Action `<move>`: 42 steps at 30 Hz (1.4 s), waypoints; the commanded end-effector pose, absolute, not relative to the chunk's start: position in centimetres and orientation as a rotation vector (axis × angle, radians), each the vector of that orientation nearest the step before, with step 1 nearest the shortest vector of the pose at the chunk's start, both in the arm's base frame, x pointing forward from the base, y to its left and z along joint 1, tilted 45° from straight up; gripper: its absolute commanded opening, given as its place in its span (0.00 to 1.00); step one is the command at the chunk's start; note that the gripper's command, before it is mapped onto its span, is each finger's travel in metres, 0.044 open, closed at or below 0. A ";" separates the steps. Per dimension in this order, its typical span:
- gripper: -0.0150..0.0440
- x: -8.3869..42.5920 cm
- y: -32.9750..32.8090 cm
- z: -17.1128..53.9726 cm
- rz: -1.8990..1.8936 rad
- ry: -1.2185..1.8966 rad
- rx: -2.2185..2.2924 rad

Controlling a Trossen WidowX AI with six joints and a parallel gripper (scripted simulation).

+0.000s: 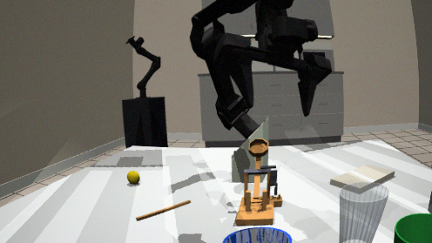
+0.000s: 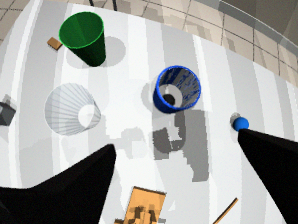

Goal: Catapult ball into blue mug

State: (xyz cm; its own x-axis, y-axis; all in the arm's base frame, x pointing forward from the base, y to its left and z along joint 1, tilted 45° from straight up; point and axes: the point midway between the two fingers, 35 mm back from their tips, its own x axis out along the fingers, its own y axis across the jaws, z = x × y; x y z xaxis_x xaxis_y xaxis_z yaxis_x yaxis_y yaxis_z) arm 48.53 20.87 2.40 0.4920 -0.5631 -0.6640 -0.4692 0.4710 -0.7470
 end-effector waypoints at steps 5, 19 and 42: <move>1.00 52.1 19.9 6.7 -0.164 1.012 -0.934; 1.00 52.7 19.6 7.6 -0.181 0.992 -0.897; 1.00 52.7 19.5 7.5 -0.183 0.995 -0.906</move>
State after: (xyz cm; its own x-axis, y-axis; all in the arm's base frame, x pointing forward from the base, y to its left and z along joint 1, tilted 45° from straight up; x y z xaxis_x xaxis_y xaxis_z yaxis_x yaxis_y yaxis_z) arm 52.67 19.49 7.53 0.5626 -0.5170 -0.6451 -0.2537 0.6347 -0.7300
